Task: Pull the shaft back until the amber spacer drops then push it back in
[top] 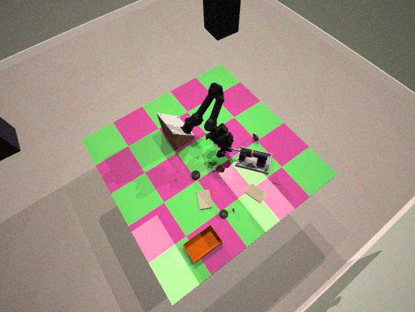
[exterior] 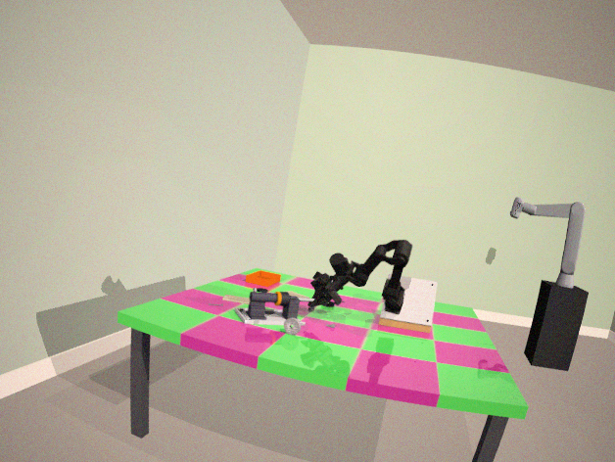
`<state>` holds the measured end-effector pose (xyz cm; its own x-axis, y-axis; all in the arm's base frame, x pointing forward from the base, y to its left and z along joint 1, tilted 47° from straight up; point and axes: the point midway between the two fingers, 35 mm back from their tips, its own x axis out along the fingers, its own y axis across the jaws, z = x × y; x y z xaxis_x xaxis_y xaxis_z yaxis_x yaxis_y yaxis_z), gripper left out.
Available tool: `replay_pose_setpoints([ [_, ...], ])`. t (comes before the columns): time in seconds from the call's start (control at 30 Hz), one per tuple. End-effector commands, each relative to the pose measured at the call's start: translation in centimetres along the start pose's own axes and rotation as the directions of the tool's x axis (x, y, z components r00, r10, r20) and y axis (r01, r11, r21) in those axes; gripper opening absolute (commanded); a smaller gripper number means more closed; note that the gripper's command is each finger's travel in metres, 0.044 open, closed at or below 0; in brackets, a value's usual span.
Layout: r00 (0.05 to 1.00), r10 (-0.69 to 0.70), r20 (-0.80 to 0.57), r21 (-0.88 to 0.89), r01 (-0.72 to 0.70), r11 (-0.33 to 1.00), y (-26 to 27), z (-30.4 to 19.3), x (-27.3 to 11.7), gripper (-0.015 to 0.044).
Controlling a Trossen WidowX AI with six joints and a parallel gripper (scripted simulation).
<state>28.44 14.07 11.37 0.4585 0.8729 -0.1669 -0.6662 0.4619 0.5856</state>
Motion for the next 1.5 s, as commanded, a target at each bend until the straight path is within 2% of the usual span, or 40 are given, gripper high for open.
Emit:
replay_pose_setpoints([
  [0.0, 1.000, 0.002, 0.001, -0.006, -0.002, 1.000, 0.04, -0.02, -0.07, 0.0000],
  [1.47, 1.000, 0.002, 0.000, -0.006, -0.002, 1.000, 0.03, -0.35, -0.40, 0.0000],
])
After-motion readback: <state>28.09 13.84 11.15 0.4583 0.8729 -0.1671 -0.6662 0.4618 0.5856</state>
